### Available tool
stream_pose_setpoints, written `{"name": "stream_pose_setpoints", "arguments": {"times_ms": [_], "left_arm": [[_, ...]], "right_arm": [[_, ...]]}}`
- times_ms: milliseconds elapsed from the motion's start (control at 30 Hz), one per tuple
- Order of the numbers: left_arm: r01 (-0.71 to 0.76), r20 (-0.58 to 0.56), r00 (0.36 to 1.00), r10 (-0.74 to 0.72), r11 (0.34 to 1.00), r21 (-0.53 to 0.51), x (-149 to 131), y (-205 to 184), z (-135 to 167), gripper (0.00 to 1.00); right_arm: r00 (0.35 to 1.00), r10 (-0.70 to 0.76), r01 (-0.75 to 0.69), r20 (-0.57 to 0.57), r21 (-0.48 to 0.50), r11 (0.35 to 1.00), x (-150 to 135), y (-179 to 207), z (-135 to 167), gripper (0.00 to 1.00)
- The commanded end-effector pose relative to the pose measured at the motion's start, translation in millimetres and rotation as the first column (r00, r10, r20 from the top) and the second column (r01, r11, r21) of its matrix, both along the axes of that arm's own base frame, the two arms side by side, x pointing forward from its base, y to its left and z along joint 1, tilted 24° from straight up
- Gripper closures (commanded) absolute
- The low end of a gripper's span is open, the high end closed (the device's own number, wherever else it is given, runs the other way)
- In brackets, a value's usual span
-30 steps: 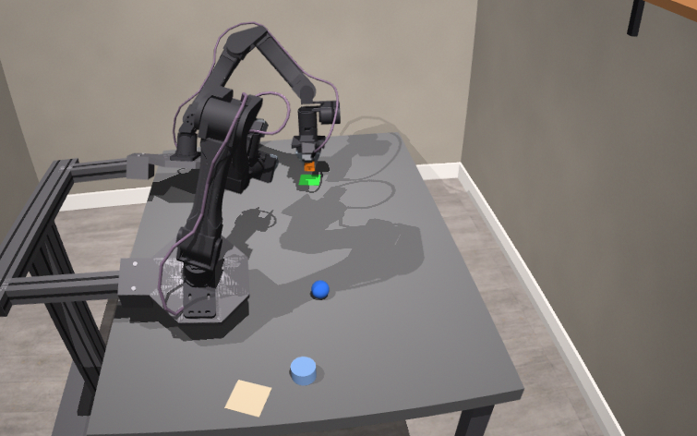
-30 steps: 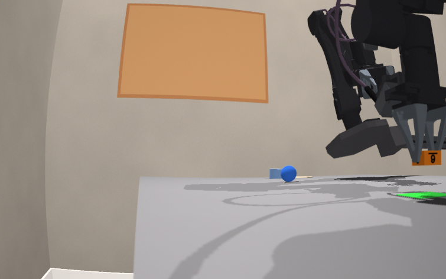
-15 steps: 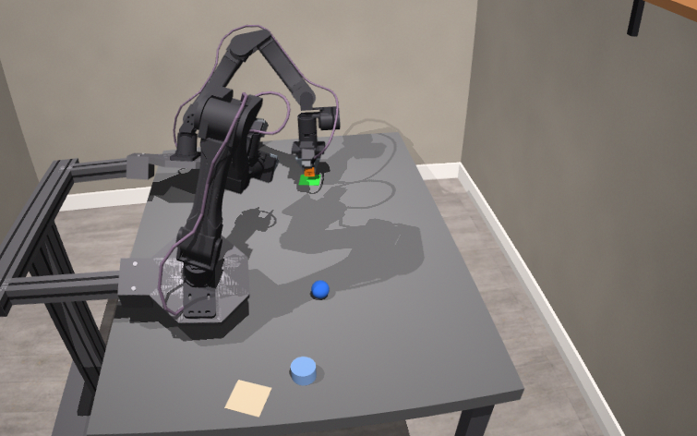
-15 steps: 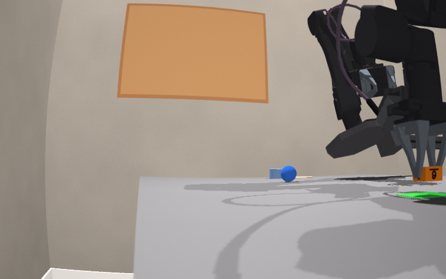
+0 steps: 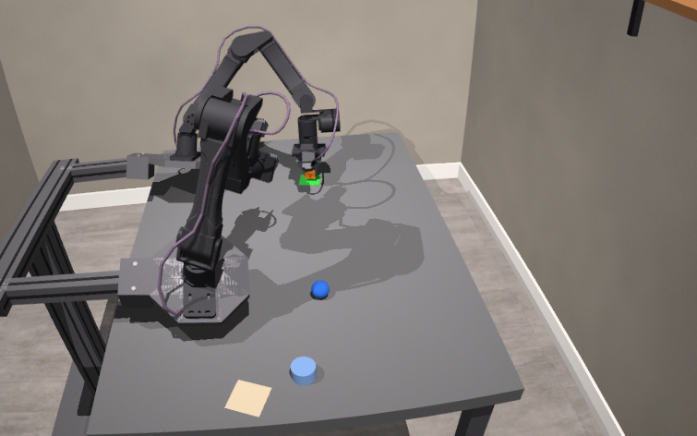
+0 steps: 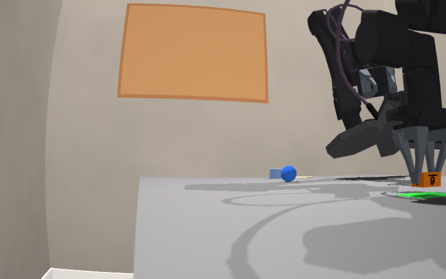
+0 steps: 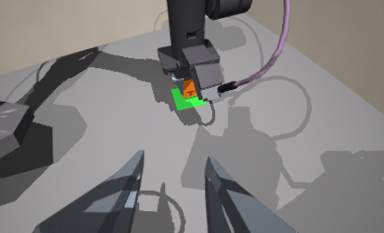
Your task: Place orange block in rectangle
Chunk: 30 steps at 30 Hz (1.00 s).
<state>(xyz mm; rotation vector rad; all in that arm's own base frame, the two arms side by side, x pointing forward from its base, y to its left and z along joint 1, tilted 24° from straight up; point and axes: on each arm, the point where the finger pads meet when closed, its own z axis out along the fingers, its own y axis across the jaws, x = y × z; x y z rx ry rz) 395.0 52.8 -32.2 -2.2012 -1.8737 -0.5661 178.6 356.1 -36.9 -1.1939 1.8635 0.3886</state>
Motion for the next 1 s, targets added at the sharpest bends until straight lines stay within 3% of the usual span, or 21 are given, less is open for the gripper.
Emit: {"name": "stream_pose_setpoints", "arguments": {"times_ms": [0,800,967], "left_arm": [[0.012,-0.008,1.000,-0.012,1.000,-0.017,-2,-3,-7,0.73],[0.013,-0.008,1.000,-0.013,1.000,-0.016,0,1,-17,0.73],[0.010,-0.005,1.000,-0.010,1.000,-0.018,0,-4,-8,0.73]], "right_arm": [[1.000,0.015,-0.016,0.004,0.015,1.000,-4,4,3,0.54],[1.000,0.015,-0.016,0.004,0.015,1.000,-4,4,3,0.54],[1.000,0.015,-0.016,0.004,0.015,1.000,-4,4,3,0.54]]}}
